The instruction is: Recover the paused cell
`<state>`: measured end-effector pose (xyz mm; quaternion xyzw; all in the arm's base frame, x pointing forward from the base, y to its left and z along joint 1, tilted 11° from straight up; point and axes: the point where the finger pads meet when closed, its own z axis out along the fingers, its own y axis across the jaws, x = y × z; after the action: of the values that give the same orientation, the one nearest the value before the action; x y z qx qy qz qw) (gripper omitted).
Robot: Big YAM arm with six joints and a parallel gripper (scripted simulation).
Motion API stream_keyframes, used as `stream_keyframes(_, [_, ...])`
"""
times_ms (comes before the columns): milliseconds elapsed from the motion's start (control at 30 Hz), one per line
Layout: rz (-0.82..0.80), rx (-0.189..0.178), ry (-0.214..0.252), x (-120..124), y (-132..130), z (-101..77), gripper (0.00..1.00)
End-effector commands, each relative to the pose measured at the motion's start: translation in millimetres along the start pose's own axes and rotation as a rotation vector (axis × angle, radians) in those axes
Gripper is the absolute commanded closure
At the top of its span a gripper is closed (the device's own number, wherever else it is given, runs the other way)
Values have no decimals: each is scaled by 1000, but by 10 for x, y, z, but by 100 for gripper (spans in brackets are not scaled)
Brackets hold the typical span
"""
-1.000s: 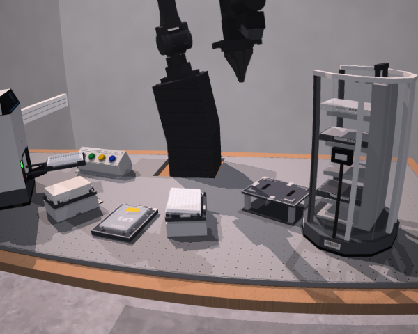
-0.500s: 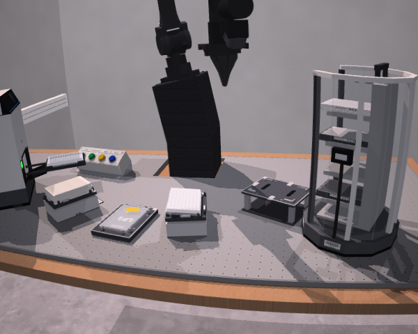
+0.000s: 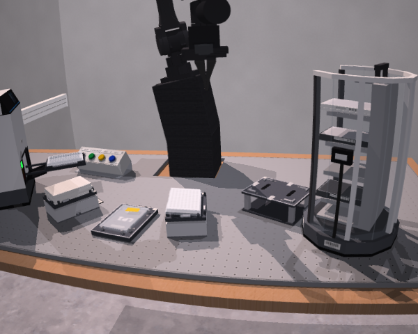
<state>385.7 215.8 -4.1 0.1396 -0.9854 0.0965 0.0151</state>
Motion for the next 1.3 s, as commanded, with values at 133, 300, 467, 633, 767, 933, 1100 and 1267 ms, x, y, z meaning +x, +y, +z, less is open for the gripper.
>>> stream_keyframes(133, [95, -13, -48, -103, -229, -187, 100])
stream_keyframes(300, [78, -19, -76, -251, -383, -285, 100])
stream_keyframes(467, [77, -15, -66, -227, -556, -248, 100])
stream_keyframes(633, [77, -14, -69, -269, -726, -267, 100])
stream_keyframes(767, [78, -15, -75, -304, -793, -290, 100])
stream_keyframes(933, [82, -15, -92, -408, -972, -366, 100])
stream_keyframes(1100, [81, -12, -87, -417, -1146, -365, 100])
stream_keyframes(1267, [81, -11, -87, -430, -1251, -365, 100])
